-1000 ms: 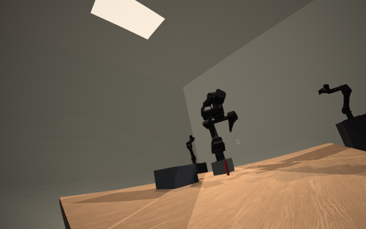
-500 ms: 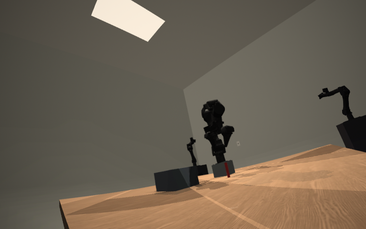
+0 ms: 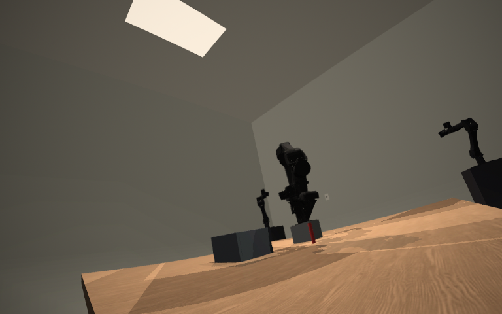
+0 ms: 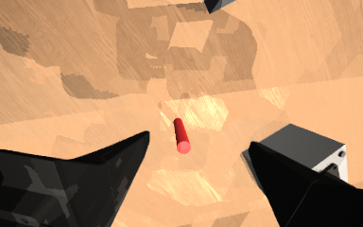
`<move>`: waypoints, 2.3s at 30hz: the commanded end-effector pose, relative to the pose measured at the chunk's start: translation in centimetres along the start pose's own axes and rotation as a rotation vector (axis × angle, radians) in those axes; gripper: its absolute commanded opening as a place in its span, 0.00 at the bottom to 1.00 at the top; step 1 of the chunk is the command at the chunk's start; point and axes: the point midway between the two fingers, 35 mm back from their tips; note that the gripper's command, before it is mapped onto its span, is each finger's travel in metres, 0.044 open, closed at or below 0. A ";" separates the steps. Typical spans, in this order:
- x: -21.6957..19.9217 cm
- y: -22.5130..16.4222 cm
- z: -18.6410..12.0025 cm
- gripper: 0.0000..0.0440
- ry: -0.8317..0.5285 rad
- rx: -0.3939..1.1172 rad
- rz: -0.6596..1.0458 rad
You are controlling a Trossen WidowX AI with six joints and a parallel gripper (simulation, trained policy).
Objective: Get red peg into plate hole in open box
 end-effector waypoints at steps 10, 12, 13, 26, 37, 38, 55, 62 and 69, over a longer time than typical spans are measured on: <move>0.7 -1.0 5.3 0.90 0.031 0.006 0.141; 0.8 -1.2 5.9 0.90 0.042 0.007 0.156; 0.8 -1.3 6.2 0.90 0.045 0.007 0.163; 0.5 -2.4 8.0 0.29 0.033 0.071 0.228; 1.0 -1.1 6.3 0.00 0.072 0.052 0.199; 0.9 -0.9 6.1 0.00 0.077 0.043 0.193; 0.8 3.6 -0.1 0.00 0.146 -0.101 0.085; 0.9 6.0 -2.8 0.00 0.167 -0.148 0.070; 0.6 8.8 -4.3 0.00 0.175 -0.176 0.084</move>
Point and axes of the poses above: the point midway between the two fingers, 35 mm back from their tips, its own z axis out along the fingers, its own x axis across the jaws, y = z × x, and after that the axes turned 5 degrees about z, right-handed
